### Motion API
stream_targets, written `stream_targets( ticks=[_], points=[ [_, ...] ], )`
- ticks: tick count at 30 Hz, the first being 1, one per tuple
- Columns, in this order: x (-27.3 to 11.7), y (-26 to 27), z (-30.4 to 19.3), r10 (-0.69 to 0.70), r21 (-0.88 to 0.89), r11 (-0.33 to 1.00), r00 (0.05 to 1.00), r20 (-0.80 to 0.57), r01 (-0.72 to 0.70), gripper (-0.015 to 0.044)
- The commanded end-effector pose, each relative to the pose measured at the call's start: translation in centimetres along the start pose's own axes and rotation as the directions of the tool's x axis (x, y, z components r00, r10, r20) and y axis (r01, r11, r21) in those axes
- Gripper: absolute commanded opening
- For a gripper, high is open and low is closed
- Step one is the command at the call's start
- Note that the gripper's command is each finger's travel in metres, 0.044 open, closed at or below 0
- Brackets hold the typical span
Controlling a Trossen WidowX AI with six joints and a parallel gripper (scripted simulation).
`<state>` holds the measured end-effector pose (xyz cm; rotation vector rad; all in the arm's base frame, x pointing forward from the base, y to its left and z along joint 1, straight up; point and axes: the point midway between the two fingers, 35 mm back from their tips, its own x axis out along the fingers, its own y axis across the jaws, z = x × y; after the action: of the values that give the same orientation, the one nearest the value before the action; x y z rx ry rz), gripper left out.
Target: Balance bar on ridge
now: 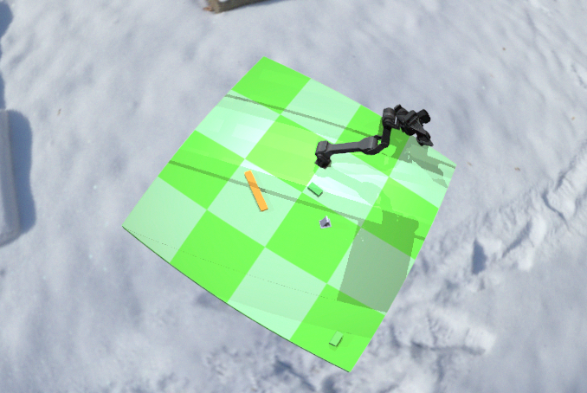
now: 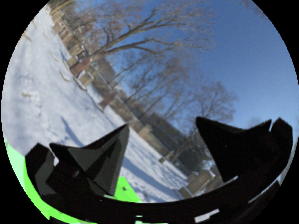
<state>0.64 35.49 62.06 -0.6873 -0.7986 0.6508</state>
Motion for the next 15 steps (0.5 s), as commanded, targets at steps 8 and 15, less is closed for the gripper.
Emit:
stream_targets(
  ticks=[8, 15],
  points=[
    [-1.6, -3.9, 0.9, -0.1, 0.069, 0.993, 0.991, 0.094, 0.094, 0.0315],
    [-4.0, -10.0, 0.8, -0.229, 0.055, 0.973, 0.964, 0.138, 0.223, 0.0315]
  ],
)
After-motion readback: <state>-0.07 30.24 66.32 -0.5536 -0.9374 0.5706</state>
